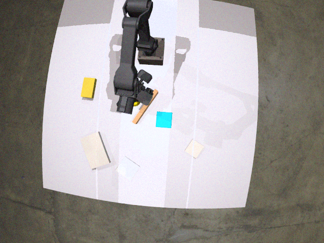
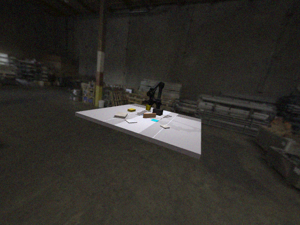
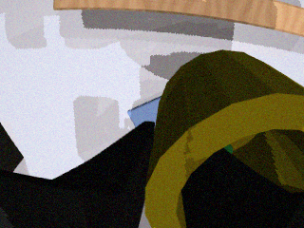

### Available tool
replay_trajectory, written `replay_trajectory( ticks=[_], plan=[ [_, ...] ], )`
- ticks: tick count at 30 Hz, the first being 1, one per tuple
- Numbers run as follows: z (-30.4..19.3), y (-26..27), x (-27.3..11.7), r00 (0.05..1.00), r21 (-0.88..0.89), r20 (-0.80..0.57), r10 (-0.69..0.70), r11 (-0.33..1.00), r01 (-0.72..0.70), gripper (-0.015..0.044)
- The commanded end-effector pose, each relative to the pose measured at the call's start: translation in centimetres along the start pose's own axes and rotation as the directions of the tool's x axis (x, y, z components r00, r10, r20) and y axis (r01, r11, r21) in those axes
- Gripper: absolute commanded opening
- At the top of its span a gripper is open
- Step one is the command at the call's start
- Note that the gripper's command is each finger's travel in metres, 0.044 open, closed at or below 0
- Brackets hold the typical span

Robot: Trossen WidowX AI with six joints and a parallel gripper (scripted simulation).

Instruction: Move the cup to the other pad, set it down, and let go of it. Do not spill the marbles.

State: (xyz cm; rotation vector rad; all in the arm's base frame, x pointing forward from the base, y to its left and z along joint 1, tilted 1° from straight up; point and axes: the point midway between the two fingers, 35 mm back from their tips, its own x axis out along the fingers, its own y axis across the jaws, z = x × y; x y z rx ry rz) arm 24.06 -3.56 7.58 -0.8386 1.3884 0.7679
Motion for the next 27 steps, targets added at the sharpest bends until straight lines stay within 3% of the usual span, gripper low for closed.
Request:
replay_trajectory(
  ticks=[1, 27],
  plan=[
    [0.7, 0.0, 0.2, 1.000, 0.005, -0.008, 0.009, 1.000, -0.009, 0.0000],
    [6.3, -0.1, -0.2, 1.000, 0.006, -0.003, 0.009, 1.000, -0.009, 0.0000]
  ],
)
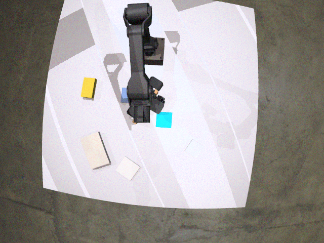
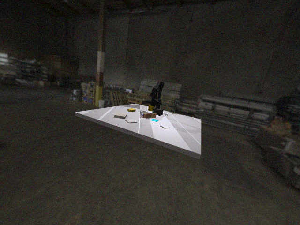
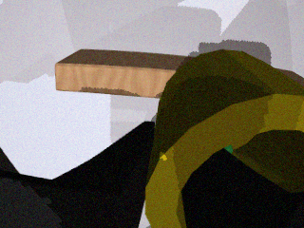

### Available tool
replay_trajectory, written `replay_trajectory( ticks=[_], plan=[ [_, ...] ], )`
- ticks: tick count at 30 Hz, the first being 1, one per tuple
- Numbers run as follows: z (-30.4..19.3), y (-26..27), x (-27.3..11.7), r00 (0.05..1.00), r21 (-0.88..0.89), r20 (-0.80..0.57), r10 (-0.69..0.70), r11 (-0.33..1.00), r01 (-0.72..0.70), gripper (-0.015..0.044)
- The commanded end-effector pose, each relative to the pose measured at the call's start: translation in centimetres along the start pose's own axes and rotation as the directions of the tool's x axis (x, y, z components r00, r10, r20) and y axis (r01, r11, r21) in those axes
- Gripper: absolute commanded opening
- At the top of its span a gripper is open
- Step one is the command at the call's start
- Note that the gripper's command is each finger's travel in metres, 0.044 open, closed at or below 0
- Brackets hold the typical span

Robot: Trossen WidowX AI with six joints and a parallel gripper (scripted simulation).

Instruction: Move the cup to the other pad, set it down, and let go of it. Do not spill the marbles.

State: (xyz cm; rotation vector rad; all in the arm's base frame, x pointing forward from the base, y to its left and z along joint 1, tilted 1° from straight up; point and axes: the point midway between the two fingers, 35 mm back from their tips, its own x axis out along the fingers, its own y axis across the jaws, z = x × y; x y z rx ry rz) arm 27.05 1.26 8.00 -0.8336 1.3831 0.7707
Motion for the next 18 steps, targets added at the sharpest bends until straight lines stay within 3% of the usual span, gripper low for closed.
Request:
replay_trajectory(
  ticks=[1, 18],
  plan=[
    [0.8, 0.0, 0.2, 1.000, 0.005, -0.010, 0.007, 1.000, -0.007, 0.0000],
    [5.3, 0.0, 0.0, 1.000, 0.005, -0.005, 0.007, 1.000, -0.007, 0.0000]
  ],
)
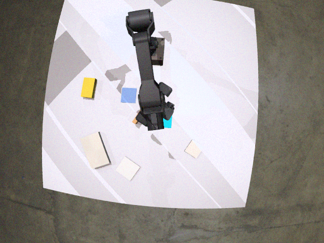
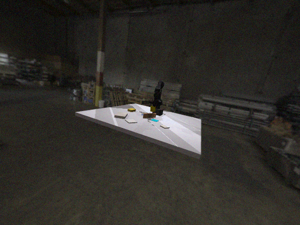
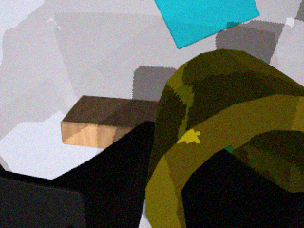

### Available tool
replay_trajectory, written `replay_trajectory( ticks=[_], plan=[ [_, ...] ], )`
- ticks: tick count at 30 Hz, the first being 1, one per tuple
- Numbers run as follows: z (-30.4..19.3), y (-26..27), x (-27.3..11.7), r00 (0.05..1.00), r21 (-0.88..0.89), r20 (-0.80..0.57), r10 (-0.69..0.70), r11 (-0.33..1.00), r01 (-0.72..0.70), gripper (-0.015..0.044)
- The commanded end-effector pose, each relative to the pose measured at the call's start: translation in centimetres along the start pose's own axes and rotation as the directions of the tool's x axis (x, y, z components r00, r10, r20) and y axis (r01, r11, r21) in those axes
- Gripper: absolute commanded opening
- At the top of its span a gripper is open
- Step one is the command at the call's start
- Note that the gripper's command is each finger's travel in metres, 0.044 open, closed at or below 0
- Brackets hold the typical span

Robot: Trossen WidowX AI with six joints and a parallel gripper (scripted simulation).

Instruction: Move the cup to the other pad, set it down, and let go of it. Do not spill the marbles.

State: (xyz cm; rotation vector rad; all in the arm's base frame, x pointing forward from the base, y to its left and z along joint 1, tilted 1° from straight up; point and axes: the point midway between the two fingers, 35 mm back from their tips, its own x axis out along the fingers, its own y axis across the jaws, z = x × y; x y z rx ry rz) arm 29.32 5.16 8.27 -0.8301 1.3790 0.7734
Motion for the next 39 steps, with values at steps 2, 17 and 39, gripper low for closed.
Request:
replay_trajectory(
  ticks=[2, 17, 39],
  plan=[
    [1.3, 0.0, 0.3, 1.000, 0.005, -0.010, 0.006, 1.000, -0.006, 0.0000],
    [4.9, 0.2, 0.4, 1.000, 0.005, -0.007, 0.007, 1.000, -0.006, 0.0000],
    [7.0, 0.3, 2.5, 1.000, 0.005, -0.005, 0.007, 1.000, -0.007, 0.0000]
  ],
)
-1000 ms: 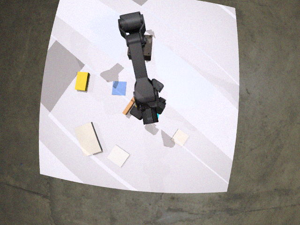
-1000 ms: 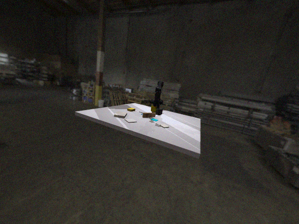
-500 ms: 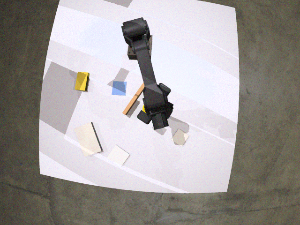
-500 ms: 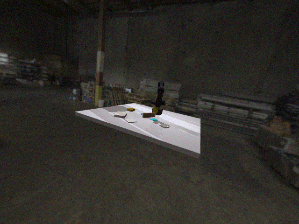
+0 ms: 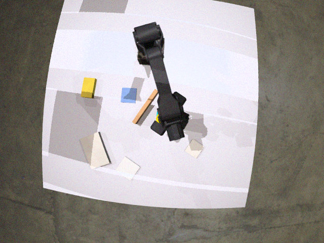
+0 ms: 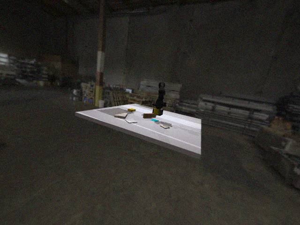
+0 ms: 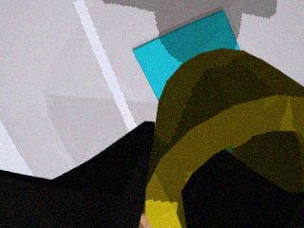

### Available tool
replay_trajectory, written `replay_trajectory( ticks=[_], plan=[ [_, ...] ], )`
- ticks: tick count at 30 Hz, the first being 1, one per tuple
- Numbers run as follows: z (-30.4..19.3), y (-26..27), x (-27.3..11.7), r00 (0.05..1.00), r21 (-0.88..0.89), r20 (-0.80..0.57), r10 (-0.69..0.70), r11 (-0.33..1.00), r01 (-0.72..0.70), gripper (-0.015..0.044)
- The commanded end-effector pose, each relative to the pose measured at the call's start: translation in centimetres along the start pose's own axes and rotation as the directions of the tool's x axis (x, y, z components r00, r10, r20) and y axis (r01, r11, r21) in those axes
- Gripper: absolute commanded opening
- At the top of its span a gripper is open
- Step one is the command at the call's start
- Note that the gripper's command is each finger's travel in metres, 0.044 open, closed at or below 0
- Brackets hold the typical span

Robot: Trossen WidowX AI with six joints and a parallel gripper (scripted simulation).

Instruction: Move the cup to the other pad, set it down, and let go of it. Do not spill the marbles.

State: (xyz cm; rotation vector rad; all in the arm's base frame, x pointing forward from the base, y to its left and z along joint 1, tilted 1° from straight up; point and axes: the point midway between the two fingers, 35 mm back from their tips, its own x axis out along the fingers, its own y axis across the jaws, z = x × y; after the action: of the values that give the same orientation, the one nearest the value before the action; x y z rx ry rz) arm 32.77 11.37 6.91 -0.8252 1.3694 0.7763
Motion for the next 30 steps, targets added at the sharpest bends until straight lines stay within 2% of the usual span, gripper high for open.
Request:
replay_trajectory(
  ticks=[1, 30],
  plan=[
    [-0.1, 0.1, 1.3, 1.000, 0.005, -0.015, 0.007, 1.000, -0.007, 0.0000],
    [-0.2, 0.2, 6.9, 1.000, 0.005, -0.016, 0.007, 1.000, -0.007, 0.0000]
  ],
)
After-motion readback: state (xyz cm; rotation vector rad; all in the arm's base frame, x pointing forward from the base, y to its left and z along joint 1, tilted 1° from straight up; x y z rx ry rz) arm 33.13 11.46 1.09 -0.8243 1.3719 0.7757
